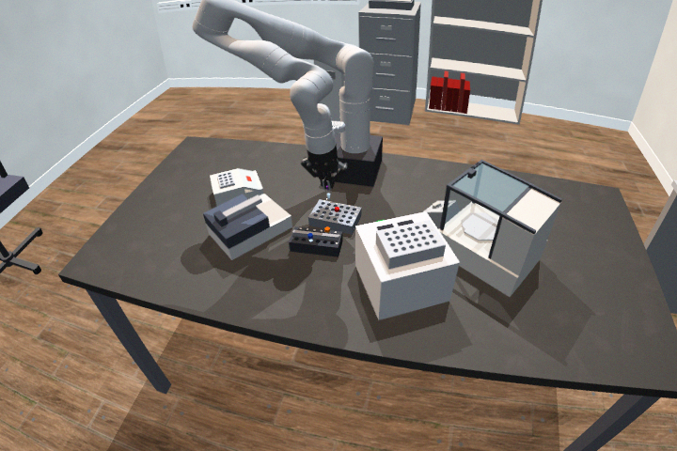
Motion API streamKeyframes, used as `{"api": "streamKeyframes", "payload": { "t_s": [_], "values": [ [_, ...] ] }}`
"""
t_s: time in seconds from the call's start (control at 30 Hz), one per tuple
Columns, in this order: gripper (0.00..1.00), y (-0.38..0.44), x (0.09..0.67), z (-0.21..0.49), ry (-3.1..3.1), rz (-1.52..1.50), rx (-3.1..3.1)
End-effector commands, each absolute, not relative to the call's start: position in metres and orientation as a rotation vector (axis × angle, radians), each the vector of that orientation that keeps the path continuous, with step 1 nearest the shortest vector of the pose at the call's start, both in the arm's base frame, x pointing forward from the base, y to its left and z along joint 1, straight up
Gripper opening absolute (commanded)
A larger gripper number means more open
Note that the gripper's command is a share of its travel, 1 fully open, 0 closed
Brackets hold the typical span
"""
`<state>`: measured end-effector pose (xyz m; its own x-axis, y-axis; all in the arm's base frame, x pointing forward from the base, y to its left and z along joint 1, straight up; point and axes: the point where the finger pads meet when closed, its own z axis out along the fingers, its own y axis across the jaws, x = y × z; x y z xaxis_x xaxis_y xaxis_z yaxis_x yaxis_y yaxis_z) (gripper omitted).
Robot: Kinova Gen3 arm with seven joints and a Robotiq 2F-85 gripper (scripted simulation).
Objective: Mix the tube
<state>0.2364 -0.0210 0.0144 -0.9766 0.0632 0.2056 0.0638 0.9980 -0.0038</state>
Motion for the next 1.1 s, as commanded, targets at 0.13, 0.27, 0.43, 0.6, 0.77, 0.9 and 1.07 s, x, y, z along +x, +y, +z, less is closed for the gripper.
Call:
{"api": "streamKeyframes", "payload": {
  "t_s": [0.13, 0.27, 0.43, 0.6, 0.77, 0.9, 1.07],
  "values": [
    [0.1, -0.021, 0.237, 0.023, -2.934, -0.004, -0.094],
    [0.1, -0.021, 0.237, 0.028, -2.934, -0.004, -0.094],
    [0.1, -0.021, 0.237, 0.032, -2.934, -0.004, -0.094],
    [0.1, -0.017, 0.242, 0.032, -2.934, -0.004, -0.094],
    [0.1, -0.012, 0.25, 0.032, -2.934, -0.004, -0.094],
    [0.1, -0.004, 0.262, 0.032, -2.934, -0.004, -0.094],
    [0.1, 0.005, 0.275, 0.032, -2.934, -0.004, -0.094]
  ]
}}
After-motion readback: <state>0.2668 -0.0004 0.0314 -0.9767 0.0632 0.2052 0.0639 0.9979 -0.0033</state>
